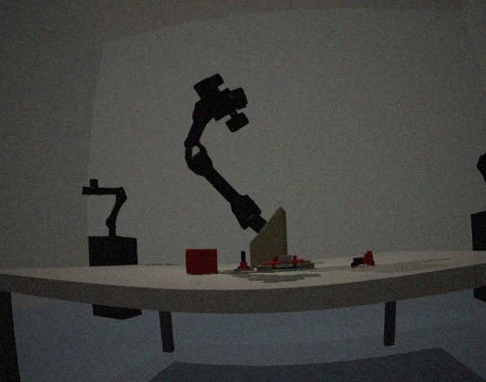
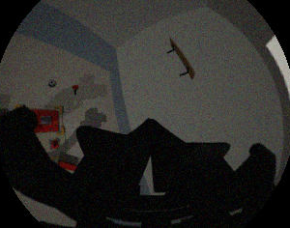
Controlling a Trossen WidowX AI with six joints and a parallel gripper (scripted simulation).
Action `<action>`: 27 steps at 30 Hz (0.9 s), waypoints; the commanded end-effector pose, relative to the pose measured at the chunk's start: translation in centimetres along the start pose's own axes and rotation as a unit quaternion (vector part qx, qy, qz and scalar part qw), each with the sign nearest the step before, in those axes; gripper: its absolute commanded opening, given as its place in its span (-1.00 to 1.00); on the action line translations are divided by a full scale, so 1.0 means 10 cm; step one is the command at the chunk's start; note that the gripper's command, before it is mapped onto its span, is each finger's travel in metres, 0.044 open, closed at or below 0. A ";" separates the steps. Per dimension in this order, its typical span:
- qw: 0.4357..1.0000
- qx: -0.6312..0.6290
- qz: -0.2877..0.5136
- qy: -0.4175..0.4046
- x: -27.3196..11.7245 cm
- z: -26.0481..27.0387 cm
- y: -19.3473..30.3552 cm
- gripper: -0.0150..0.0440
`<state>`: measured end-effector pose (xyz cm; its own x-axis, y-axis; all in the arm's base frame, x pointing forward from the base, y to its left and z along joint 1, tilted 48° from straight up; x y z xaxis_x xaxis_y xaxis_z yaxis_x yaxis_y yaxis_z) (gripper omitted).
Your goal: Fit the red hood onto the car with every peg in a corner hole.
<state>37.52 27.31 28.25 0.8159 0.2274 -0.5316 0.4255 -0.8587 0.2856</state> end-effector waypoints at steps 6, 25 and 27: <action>0.986 -0.093 0.066 -0.123 0.41 0.47 0.44 -0.49; 0.837 -0.313 0.080 -0.442 0.83 1.72 1.47 -0.49; 0.812 -0.332 0.069 -0.474 0.83 1.85 1.58 -0.49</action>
<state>43.65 9.16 14.63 0.4054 -0.5178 -0.7533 0.6756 -0.3854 0.6285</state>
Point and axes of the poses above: the point midway between the two fingers, 35 mm back from their tips, its own x axis out along the fingers, its own z axis across the jaws, y = z × x, the point moved 4 cm from there along -x, back along the fingers, and after that the axes turned 7 degrees about -x, right-handed, at the moved point
